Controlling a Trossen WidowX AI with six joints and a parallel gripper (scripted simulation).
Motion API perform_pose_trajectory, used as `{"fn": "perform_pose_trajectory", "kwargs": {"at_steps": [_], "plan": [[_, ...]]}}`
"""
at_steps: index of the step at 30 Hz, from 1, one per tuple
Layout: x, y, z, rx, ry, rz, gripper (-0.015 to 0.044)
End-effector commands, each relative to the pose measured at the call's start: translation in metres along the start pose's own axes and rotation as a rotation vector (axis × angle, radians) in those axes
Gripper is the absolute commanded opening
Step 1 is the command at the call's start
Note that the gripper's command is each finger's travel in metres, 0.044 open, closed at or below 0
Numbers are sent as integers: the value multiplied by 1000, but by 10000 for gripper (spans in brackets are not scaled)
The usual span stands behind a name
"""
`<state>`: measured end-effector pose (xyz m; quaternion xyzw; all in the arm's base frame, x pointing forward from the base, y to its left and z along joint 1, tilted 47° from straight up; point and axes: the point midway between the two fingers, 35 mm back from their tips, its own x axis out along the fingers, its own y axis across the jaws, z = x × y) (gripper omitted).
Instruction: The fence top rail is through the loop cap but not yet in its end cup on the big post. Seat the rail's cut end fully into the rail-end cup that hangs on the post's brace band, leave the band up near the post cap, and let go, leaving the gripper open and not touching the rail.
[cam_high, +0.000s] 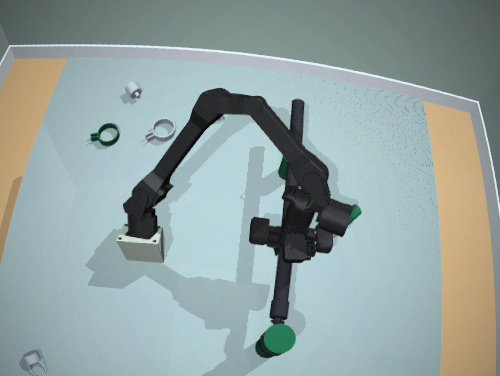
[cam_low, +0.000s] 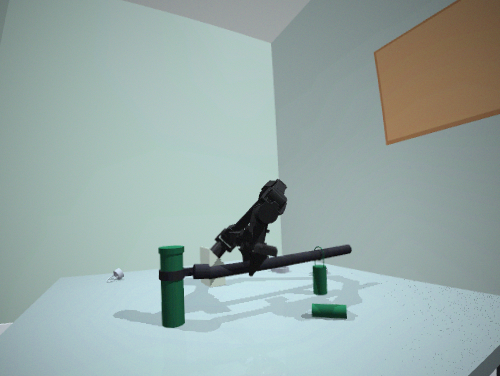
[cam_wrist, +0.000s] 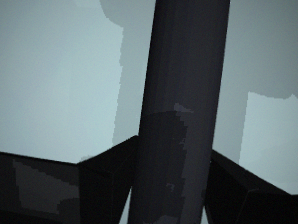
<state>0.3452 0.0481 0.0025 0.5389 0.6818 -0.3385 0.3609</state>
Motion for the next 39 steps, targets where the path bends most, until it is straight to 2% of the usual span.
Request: {"fn": "perform_pose_trajectory", "kwargs": {"at_steps": [1, 39], "plan": [[-4, -1, 5, 4, -13, 1, 0], [-3, -2, 5, 2, -2, -6, 0]]}}
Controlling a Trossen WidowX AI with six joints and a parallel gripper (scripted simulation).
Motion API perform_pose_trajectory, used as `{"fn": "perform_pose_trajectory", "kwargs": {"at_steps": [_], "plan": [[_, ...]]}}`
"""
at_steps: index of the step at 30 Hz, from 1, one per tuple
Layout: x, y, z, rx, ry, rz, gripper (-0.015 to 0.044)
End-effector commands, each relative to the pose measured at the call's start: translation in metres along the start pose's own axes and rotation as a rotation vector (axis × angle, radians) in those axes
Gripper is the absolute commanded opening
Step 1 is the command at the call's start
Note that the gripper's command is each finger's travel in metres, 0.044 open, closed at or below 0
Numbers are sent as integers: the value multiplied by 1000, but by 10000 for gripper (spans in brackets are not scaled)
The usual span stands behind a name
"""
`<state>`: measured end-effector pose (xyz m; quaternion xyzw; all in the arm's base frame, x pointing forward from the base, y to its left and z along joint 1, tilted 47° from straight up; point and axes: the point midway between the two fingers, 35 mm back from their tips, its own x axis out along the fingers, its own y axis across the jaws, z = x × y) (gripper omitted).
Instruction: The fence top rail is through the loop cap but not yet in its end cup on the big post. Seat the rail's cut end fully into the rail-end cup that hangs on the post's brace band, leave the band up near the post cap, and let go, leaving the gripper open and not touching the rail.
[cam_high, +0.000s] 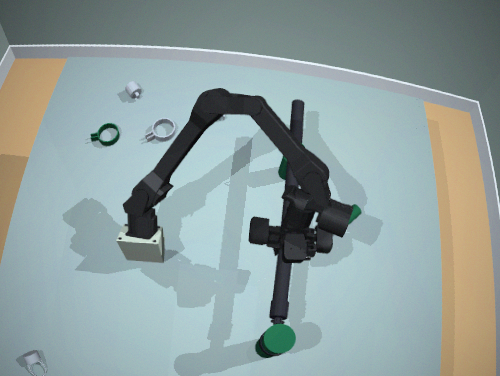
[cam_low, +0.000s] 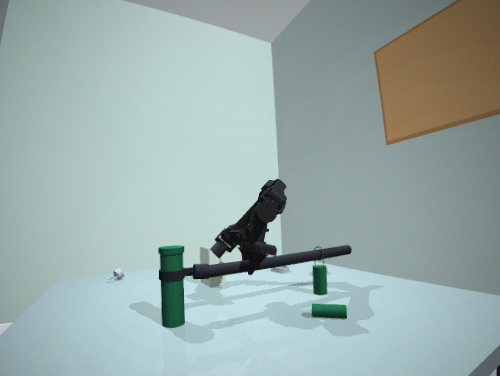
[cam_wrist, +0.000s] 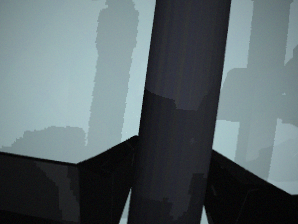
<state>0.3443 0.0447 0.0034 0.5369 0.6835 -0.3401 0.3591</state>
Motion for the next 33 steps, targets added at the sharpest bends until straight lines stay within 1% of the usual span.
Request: {"fn": "perform_pose_trajectory", "kwargs": {"at_steps": [1, 33], "plan": [[0, 0, 3, 0, -2, 1, 0], [-4, -1, 27, 1, -4, 1, 0]]}}
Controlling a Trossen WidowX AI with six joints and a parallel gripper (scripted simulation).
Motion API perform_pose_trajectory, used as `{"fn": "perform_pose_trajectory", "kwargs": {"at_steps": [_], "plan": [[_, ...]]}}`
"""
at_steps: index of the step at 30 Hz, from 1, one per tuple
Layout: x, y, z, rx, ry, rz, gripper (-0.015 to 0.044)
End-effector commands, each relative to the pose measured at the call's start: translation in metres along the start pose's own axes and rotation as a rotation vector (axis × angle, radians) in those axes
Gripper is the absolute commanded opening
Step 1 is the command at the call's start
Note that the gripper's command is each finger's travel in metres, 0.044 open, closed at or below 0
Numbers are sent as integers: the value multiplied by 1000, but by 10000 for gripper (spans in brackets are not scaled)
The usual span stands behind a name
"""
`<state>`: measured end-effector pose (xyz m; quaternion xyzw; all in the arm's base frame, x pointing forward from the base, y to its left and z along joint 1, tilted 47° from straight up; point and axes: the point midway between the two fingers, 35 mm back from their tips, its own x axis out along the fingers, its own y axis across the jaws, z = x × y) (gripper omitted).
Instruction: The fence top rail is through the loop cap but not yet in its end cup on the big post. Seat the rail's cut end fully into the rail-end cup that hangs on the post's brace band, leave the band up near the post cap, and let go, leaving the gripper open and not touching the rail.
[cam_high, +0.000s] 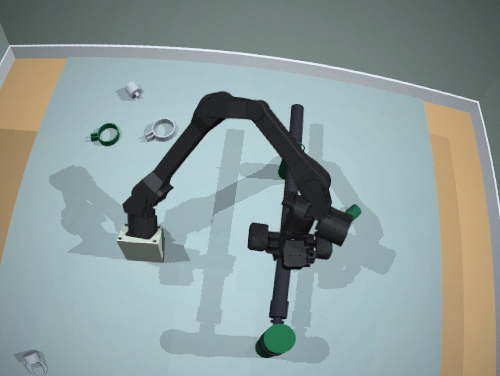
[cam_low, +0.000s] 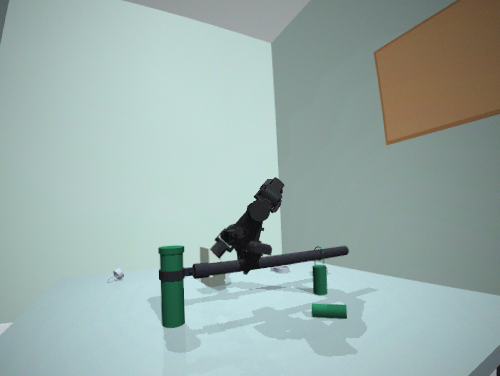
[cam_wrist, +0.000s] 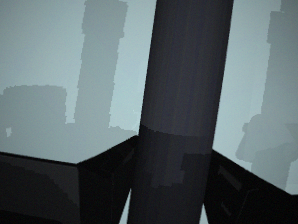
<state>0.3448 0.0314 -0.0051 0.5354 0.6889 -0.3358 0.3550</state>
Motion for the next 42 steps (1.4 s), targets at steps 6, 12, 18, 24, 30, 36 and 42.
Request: {"fn": "perform_pose_trajectory", "kwargs": {"at_steps": [6, 12, 18, 24, 30, 36, 42], "plan": [[-3, 1, 16, 7, -17, 9, 0], [-2, 1, 20, 7, -18, 9, 0], [-1, 2, 24, 7, -18, 9, 0], [4, 0, 16, 0, 0, -4, 0], [4, 0, 16, 0, 0, -4, 0], [4, 0, 16, 0, 0, -4, 157], [-2, 1, 13, 0, 0, -4, 315]]}}
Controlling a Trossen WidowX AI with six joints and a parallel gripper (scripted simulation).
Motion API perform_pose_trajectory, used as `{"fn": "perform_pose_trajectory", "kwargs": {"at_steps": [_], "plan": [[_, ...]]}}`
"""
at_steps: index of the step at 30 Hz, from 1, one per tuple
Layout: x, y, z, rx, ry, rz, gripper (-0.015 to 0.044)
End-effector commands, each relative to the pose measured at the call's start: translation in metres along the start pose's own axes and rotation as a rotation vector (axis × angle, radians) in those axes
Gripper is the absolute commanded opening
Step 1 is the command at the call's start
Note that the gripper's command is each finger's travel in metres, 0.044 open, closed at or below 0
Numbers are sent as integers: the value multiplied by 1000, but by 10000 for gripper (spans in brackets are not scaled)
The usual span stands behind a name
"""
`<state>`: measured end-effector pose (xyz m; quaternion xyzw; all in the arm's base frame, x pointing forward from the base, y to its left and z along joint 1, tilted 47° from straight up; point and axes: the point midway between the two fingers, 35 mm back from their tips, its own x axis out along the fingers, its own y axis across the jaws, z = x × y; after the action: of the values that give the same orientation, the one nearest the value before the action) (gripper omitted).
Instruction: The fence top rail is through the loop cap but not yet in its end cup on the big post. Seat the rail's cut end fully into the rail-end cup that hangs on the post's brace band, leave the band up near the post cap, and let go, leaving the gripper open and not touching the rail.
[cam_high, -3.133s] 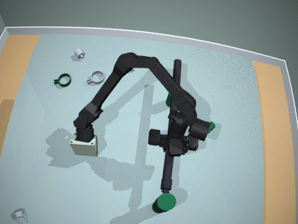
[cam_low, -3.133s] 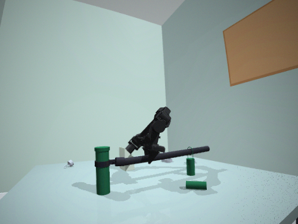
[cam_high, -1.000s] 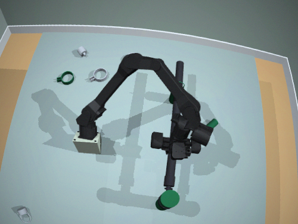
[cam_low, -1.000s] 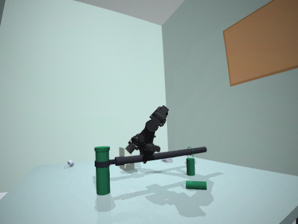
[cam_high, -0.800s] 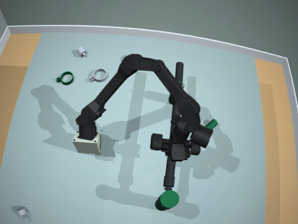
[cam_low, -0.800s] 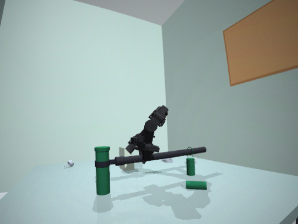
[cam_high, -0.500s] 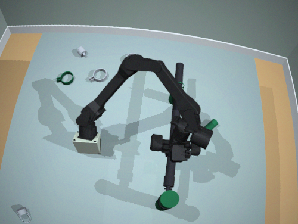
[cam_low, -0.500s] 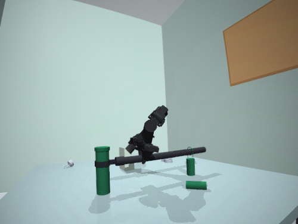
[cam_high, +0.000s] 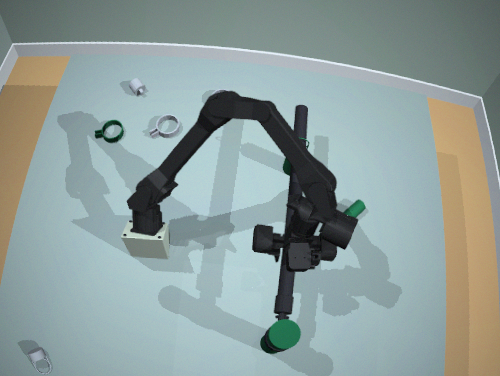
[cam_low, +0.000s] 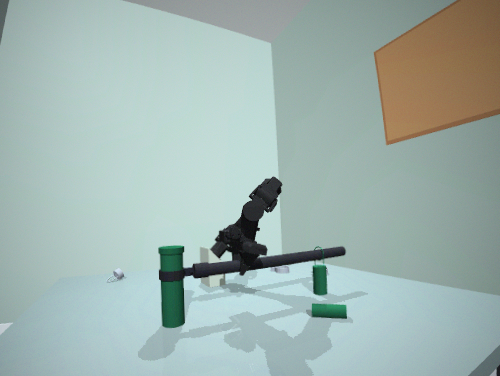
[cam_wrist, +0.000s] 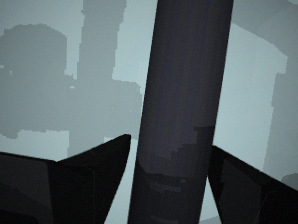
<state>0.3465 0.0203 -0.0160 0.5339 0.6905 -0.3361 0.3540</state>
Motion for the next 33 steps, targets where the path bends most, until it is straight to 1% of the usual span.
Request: {"fn": "perform_pose_trajectory", "kwargs": {"at_steps": [1, 5, 8, 13, 16, 18, 20, 33], "plan": [[-9, 1, -5, 1, -1, 1, 341], [-31, 0, -18, 0, 0, 0, 440], [-47, -1, -27, 0, 0, 0, 440], [-45, 0, -25, -1, -1, 3, 440], [-62, -1, -25, -1, -1, 2, 440], [-82, -3, -25, -1, -1, 2, 440], [-91, -5, -26, -1, -1, 1, 440], [-92, -5, -26, -1, -1, 1, 440]]}}
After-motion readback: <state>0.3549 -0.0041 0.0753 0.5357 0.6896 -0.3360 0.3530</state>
